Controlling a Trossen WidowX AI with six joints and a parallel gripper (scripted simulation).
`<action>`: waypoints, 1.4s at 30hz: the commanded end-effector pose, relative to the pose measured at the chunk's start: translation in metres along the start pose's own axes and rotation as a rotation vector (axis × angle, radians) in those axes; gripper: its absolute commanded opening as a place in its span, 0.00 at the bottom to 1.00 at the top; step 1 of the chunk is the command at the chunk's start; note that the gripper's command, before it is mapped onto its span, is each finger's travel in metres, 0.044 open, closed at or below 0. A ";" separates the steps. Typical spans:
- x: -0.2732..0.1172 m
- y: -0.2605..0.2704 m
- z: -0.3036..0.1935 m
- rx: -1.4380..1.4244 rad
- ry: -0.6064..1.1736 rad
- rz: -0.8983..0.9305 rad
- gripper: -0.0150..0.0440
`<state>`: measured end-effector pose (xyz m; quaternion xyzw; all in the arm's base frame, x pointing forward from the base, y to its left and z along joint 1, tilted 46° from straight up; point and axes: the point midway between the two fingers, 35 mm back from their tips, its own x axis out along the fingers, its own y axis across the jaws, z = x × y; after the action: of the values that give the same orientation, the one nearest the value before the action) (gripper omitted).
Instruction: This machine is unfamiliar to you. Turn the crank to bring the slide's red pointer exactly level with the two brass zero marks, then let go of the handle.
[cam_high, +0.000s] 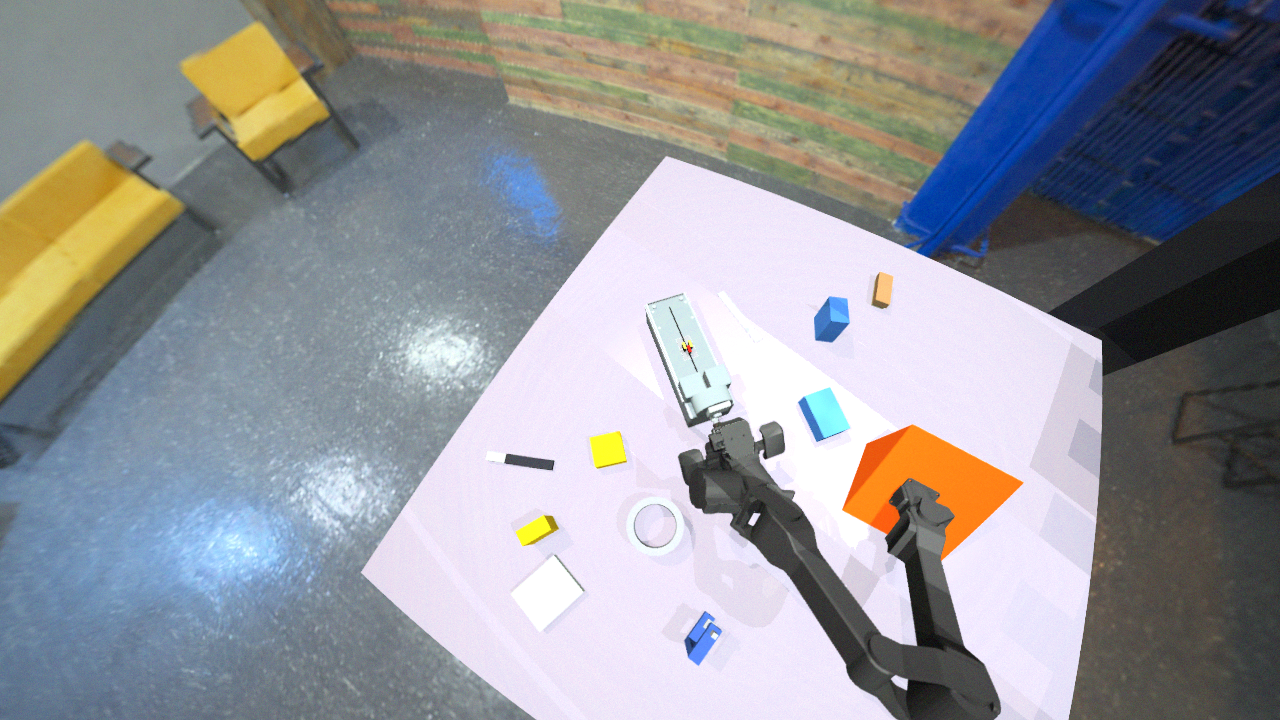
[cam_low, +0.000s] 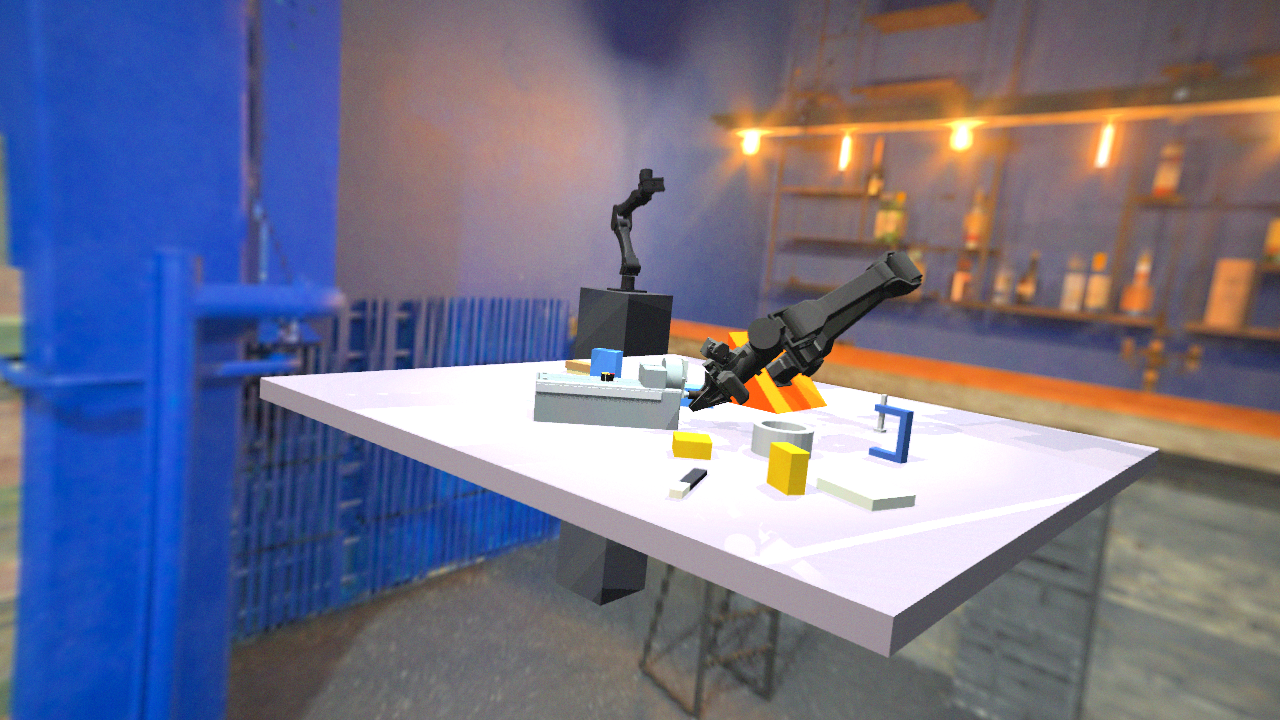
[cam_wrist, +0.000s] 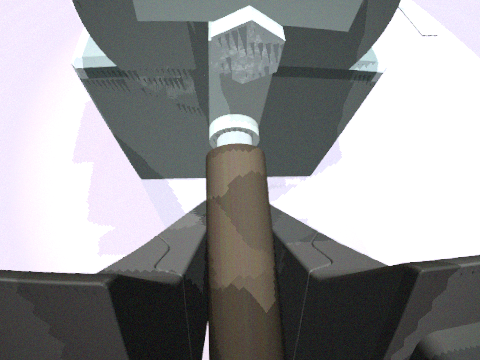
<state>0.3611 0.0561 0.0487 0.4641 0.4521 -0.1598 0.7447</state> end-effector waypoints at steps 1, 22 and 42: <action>0.000 0.009 0.000 -0.006 0.000 0.022 0.25; -0.001 0.012 0.001 -0.006 0.000 0.022 0.25; -0.002 0.014 0.001 -0.006 0.000 0.022 0.25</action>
<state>0.3642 0.0582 0.0524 0.4636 0.4536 -0.1592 0.7443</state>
